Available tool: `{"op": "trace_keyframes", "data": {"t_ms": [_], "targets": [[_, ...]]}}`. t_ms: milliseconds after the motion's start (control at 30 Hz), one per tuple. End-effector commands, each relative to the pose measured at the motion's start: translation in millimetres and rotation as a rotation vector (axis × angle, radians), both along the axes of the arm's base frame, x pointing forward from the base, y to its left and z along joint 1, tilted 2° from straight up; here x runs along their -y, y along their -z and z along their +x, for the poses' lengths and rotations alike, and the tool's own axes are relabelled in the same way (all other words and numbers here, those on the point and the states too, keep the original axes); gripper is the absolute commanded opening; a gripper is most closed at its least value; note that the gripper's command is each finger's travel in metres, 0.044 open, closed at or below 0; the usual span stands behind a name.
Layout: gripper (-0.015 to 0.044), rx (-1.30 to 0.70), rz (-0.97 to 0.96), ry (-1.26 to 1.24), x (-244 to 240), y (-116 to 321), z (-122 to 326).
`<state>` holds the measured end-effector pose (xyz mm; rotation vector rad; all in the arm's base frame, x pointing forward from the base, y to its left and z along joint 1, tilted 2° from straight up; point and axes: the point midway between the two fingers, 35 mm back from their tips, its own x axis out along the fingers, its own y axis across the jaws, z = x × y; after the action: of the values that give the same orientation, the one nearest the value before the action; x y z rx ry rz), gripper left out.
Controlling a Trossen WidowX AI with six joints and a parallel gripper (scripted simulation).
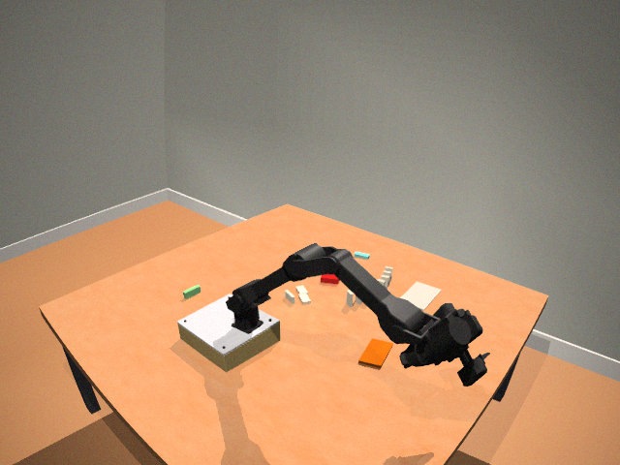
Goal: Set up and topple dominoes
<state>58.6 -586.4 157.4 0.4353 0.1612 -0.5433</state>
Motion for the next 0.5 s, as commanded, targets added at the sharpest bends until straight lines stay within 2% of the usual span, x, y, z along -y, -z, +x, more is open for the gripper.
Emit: {"op": "trace_keyframes", "data": {"t_ms": [0,100,467], "targets": [[0.0426,-0.001,0.001,-0.002,-0.3,0.0,1.5],[0.044,-0.013,0.018,-0.025,-6.1,0.8,23.6],[0.044,-0.165,0.091,-0.222,-71.9,20.1,175.0]]}}
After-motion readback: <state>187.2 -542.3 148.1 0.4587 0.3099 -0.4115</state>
